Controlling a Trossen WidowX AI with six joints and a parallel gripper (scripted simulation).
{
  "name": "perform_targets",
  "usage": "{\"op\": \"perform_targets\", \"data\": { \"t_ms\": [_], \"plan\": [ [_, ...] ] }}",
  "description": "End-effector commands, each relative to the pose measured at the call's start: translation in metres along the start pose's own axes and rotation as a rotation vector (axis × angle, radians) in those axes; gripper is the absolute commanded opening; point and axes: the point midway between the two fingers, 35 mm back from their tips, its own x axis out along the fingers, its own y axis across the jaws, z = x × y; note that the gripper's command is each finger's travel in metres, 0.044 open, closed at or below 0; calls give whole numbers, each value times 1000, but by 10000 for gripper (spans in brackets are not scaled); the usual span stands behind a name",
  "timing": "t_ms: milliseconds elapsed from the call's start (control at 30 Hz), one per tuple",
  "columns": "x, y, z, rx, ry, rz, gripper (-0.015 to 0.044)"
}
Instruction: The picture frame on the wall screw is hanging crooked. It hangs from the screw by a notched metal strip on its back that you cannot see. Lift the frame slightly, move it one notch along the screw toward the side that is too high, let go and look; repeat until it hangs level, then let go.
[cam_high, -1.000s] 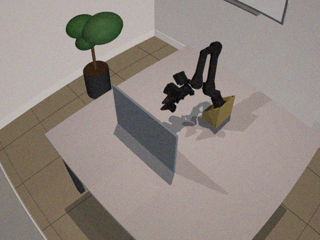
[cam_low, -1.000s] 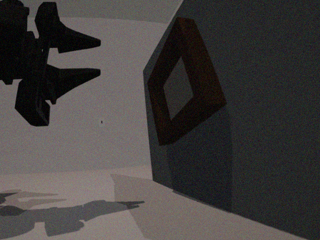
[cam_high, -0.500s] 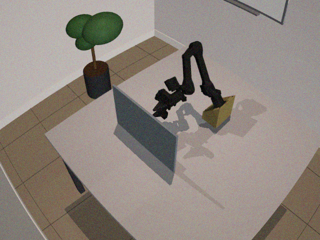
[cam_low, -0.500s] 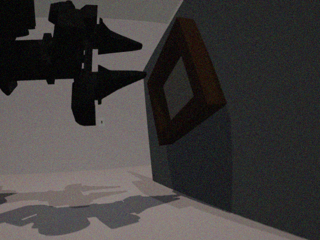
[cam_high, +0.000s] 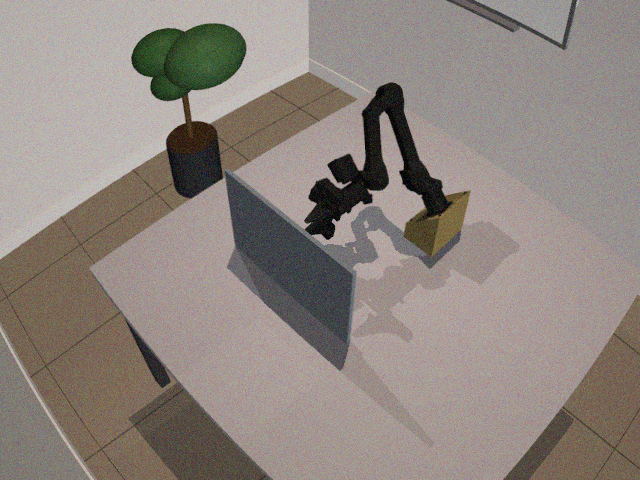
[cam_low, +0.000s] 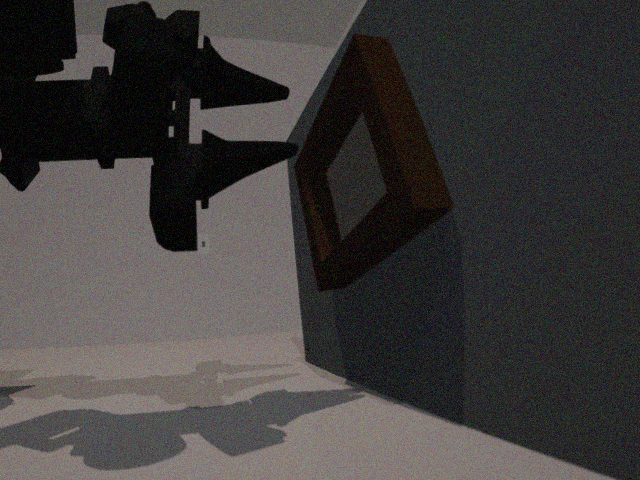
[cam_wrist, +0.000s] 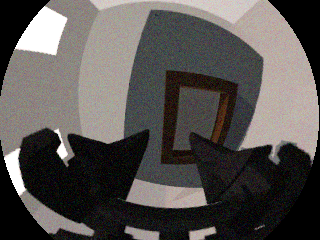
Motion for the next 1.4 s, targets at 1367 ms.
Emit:
{"op": "perform_targets", "data": {
  "t_ms": [1367],
  "plan": [
    [40,0,1,-1,-7,0,260]
  ]
}}
